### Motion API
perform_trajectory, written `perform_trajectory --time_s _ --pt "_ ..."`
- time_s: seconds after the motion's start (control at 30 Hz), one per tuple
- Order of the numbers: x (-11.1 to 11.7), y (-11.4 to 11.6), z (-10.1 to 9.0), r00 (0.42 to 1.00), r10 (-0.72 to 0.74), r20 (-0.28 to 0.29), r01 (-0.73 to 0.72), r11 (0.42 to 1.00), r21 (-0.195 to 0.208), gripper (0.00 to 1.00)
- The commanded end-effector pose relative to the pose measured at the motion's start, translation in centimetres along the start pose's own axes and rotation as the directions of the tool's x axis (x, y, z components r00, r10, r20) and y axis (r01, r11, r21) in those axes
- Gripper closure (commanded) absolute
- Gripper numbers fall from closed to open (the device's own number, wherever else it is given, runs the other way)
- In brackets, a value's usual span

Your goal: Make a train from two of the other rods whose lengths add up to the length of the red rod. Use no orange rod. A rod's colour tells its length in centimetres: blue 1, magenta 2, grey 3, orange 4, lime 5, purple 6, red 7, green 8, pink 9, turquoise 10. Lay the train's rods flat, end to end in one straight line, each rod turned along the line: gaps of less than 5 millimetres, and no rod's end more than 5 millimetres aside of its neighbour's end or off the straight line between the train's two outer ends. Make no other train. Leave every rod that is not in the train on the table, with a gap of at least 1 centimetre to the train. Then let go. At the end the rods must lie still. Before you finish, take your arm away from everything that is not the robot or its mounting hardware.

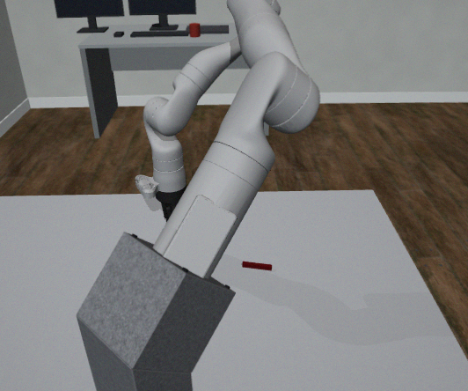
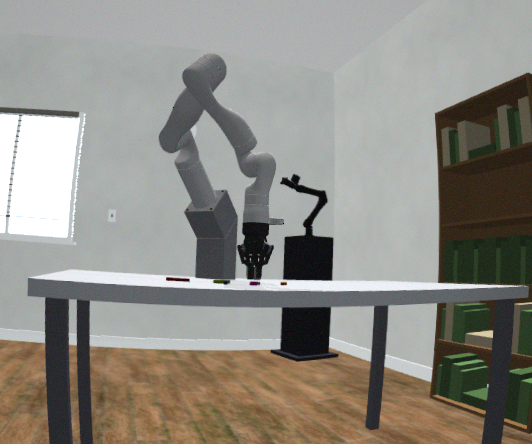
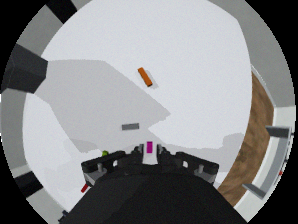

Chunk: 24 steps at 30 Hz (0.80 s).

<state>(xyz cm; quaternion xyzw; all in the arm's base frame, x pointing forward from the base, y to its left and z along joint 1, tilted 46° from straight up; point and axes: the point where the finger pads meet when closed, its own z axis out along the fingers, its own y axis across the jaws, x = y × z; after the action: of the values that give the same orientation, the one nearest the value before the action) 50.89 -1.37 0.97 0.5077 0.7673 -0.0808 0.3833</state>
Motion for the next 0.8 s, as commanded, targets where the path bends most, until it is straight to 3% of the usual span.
perform_trajectory --time_s 0.0,0.77 --pt "0.0 0.0 0.2 1.0 0.0 0.0 0.0 1.0 0.001 0.76" --pt "0.0 0.0 1.4 1.0 0.0 0.0 0.0 1.0 0.001 0.76"
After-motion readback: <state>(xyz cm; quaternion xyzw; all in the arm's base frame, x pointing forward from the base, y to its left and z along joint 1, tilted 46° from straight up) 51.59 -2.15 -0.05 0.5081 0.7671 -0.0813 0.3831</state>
